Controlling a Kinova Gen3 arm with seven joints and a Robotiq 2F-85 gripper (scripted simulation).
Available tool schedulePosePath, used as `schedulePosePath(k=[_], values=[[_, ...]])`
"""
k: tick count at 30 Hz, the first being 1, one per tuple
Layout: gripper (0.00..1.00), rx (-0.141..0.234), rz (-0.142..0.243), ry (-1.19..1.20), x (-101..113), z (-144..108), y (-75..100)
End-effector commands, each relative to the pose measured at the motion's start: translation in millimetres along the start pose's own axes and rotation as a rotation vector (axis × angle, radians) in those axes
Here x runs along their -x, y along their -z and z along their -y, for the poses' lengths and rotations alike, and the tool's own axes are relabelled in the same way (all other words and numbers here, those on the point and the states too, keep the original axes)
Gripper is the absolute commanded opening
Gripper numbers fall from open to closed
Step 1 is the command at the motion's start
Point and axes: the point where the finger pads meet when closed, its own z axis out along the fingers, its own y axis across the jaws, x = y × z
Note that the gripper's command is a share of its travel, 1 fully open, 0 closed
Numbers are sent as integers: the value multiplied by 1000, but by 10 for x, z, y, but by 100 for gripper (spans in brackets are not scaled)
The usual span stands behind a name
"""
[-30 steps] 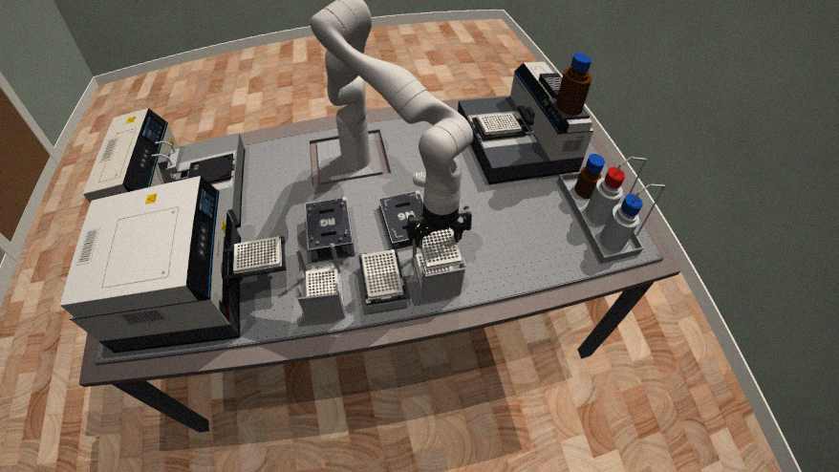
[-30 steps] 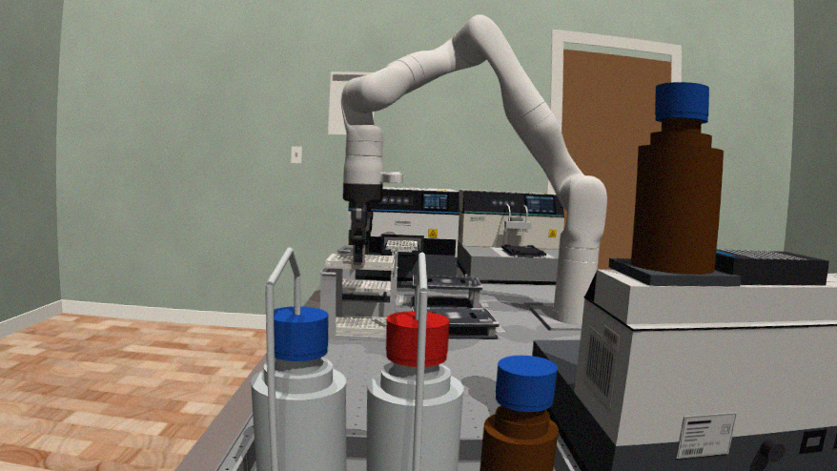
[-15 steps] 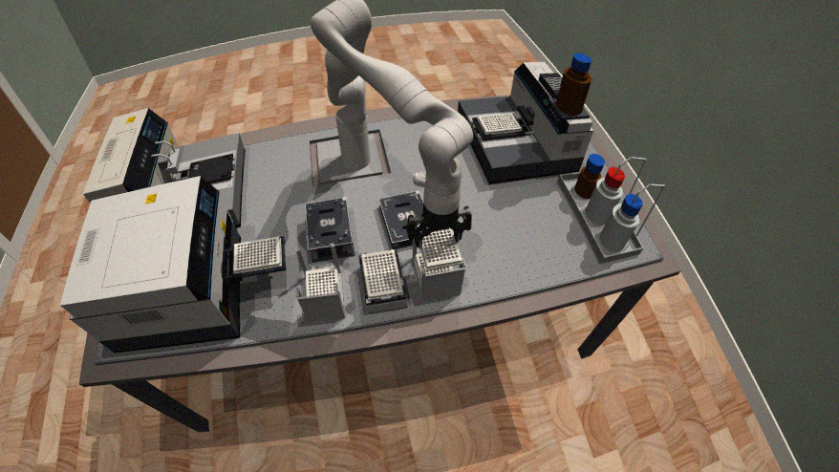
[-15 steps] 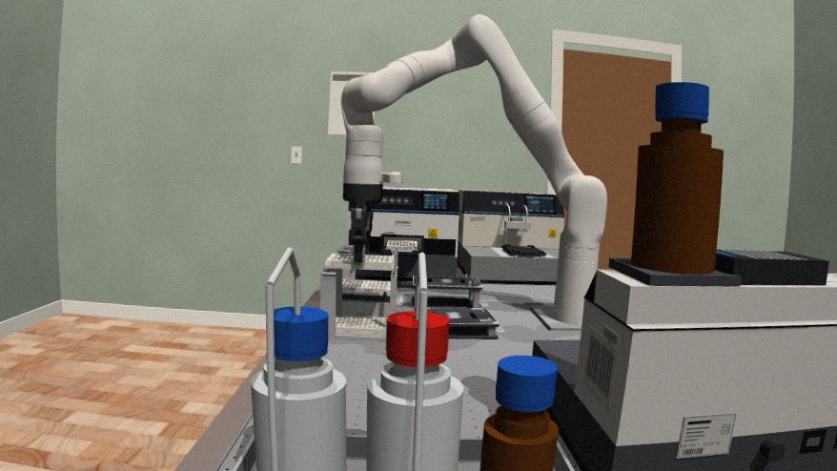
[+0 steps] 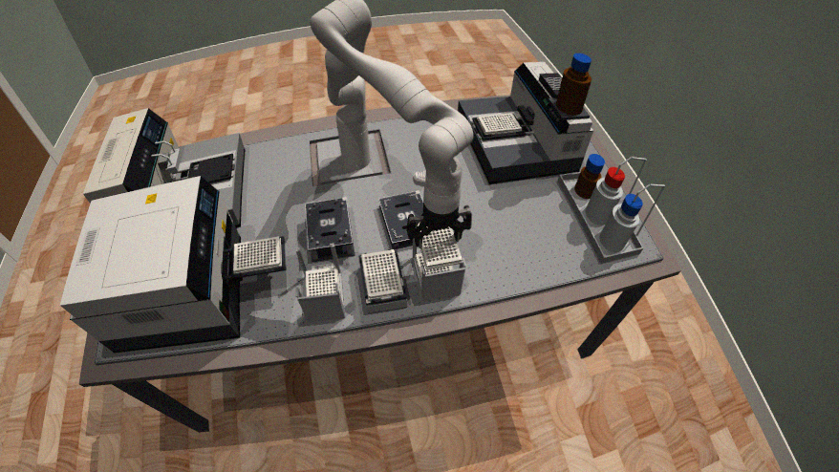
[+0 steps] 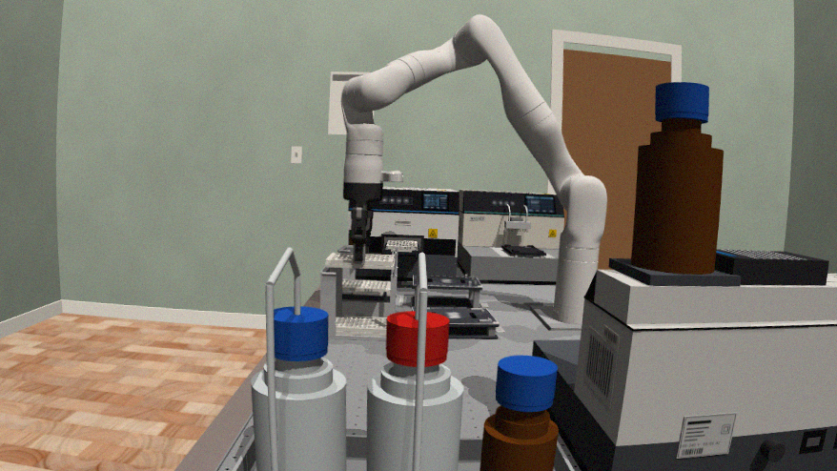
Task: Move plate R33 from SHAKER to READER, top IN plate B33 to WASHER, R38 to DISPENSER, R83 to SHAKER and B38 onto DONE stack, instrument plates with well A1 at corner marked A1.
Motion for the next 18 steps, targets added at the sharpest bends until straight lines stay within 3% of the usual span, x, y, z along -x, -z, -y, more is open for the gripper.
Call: schedulePosePath(k=[1,18], values=[[94,9,1,0,5,-22,83],[94,9,1,1,3,-20,283]])
